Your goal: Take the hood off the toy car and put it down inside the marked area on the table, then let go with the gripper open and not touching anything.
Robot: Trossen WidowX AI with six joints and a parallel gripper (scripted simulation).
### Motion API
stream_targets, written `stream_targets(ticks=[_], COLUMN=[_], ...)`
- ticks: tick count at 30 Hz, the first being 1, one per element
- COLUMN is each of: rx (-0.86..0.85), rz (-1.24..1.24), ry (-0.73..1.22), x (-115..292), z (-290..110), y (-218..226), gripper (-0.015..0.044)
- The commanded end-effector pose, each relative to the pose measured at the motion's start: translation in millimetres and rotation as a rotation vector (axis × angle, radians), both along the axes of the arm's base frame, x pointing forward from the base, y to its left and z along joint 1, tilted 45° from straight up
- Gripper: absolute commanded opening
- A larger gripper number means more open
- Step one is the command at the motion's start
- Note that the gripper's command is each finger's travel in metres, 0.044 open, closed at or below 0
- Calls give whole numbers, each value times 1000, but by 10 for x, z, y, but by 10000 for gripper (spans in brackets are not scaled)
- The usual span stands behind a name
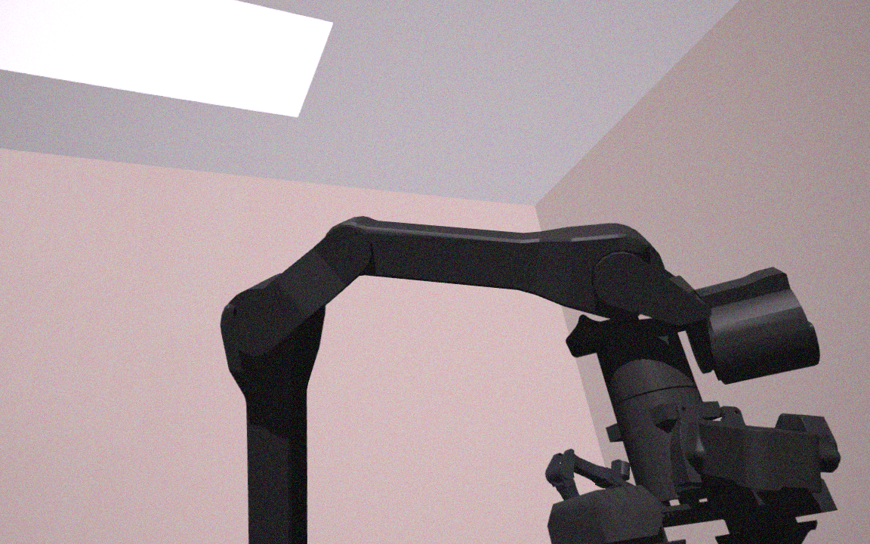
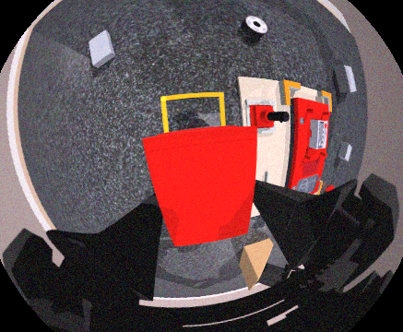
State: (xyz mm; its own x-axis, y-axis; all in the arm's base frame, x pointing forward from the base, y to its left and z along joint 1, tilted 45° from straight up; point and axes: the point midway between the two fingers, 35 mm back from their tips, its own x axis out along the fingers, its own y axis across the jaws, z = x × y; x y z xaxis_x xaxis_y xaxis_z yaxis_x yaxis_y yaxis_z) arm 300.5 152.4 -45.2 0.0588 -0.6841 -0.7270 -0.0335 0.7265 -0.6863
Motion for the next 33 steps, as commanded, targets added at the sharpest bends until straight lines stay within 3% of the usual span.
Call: stream_targets(ticks=[1, 33], rx=[-5, -5], rz=[6, 6], ry=[5, 4], x=[-3, 12], z=[-24, -157], y=[-28, -153], gripper=[0, 0])
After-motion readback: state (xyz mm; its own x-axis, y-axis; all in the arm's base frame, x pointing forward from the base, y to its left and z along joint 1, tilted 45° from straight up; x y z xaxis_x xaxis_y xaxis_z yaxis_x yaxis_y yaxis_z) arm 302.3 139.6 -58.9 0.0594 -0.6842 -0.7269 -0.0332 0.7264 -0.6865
